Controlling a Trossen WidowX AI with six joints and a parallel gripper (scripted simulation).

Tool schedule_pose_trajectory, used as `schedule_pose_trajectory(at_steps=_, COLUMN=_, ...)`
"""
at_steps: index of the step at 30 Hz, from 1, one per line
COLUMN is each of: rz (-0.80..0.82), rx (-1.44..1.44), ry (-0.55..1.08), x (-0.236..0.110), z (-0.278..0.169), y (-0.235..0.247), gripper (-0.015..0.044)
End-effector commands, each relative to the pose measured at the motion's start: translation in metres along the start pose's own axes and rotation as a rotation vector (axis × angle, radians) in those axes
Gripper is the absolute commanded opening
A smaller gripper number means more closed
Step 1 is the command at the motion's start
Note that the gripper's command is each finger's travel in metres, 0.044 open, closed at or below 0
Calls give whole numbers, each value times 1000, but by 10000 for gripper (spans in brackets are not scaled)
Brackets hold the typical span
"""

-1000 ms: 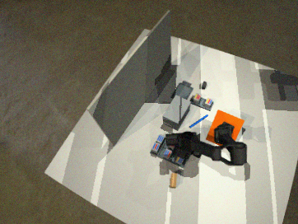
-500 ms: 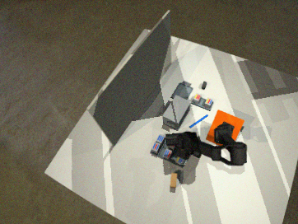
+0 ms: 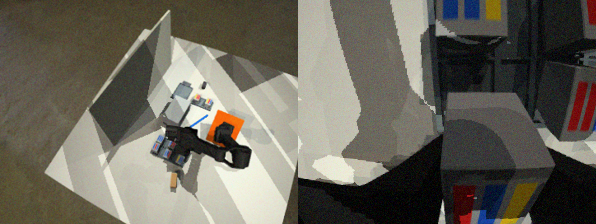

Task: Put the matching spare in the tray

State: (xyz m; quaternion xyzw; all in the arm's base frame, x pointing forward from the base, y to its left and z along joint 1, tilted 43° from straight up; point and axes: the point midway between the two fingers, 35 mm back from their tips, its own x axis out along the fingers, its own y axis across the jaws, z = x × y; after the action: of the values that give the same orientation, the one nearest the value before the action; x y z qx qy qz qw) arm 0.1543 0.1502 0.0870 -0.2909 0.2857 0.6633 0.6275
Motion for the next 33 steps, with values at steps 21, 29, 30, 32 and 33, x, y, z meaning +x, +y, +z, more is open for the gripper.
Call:
schedule_pose_trajectory(at_steps=21, rz=-7, rx=0, ry=-3, x=-45, z=1, y=3, gripper=0)
schedule_pose_trajectory(at_steps=29, rz=-8, rx=-3, ry=0, x=-77, z=0, y=5, gripper=0)
schedule_pose_trajectory(at_steps=30, rz=-8, rx=-3, ry=-1, x=-81, z=0, y=6, gripper=0)
schedule_pose_trajectory(at_steps=32, rz=-9, rx=-4, ry=-3, x=-89, z=1, y=7, gripper=0)
schedule_pose_trajectory(at_steps=33, rz=-9, rx=-5, ry=-4, x=-93, z=1, y=8, gripper=0)
